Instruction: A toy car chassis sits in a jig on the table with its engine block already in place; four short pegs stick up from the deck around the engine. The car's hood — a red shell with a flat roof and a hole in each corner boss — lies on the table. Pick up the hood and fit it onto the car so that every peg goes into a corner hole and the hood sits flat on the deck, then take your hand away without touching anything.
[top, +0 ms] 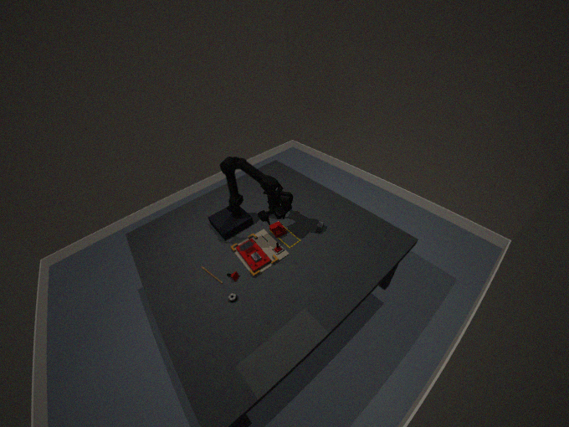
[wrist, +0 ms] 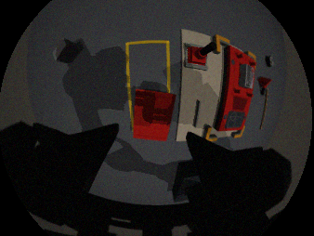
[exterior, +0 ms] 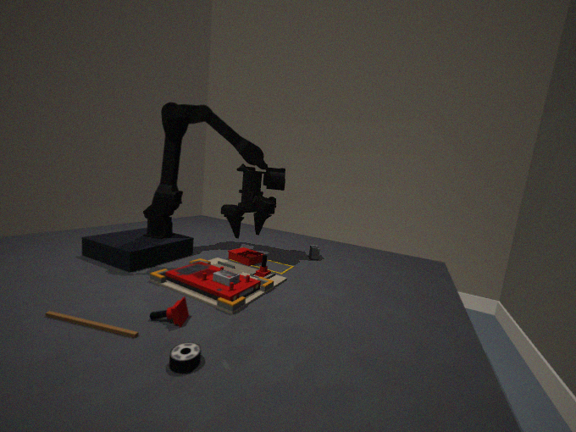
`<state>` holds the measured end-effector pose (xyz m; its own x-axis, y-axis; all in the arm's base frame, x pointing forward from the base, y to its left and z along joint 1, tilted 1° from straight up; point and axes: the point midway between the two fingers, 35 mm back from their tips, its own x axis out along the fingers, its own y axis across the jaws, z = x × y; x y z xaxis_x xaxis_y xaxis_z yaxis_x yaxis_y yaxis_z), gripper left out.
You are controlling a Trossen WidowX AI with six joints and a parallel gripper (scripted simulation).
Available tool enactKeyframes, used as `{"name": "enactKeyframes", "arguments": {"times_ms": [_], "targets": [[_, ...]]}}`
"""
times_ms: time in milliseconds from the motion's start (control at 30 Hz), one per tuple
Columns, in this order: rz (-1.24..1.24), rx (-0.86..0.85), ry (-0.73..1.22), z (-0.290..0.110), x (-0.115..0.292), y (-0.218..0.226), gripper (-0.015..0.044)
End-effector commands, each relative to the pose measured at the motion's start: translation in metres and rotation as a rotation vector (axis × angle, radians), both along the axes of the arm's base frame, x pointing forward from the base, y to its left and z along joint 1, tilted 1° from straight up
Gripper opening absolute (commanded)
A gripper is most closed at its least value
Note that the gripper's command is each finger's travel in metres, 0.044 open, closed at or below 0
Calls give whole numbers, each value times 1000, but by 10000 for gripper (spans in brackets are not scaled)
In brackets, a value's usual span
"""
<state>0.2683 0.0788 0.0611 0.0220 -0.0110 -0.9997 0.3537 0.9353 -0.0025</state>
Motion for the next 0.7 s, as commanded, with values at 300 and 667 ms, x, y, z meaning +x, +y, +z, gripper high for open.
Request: {"name": "enactKeyframes", "arguments": {"times_ms": [300, 667], "targets": [[4, 6, 2, -7, 1, 1, 440], [4, 6, 2, -14, 1, 1, 440]]}}
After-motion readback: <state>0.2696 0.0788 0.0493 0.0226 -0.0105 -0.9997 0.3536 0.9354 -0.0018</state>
